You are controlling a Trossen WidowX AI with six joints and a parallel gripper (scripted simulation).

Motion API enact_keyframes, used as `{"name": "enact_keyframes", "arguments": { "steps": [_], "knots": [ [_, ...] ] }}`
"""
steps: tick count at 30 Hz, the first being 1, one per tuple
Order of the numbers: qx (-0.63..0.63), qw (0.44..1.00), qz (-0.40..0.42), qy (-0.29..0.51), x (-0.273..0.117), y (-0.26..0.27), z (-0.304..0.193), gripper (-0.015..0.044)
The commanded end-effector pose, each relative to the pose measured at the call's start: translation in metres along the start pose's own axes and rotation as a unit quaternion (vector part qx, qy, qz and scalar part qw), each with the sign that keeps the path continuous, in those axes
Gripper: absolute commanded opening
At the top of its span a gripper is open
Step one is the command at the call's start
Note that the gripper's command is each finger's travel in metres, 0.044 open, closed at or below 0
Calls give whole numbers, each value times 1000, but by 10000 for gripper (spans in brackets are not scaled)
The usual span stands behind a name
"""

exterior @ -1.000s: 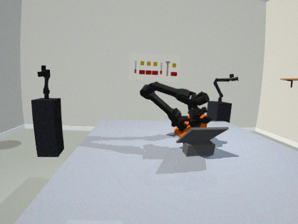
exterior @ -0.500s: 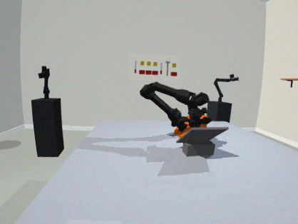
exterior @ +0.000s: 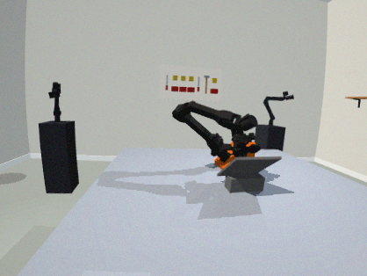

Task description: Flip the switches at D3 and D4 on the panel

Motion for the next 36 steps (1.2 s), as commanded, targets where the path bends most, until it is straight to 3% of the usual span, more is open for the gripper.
{"name": "enact_keyframes", "arguments": {
  "steps": [1,33,36],
  "knots": [
    [-1,1000,-3,-1,1,-1,0,0],
    [-1,1000,-3,-1,5,-1,0,0],
    [0,1000,3,-2,-8,3,1,0]
  ]
}}
Point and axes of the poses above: the point midway between the two fingers, 35 mm back from their tips, its own x axis out along the fingers, its own y axis across the jaws, z = x × y, the point moved 2 cm from there along -x, back along the fingers, and after that the axes turned 13 degrees about -x, right-handed, at the moved point
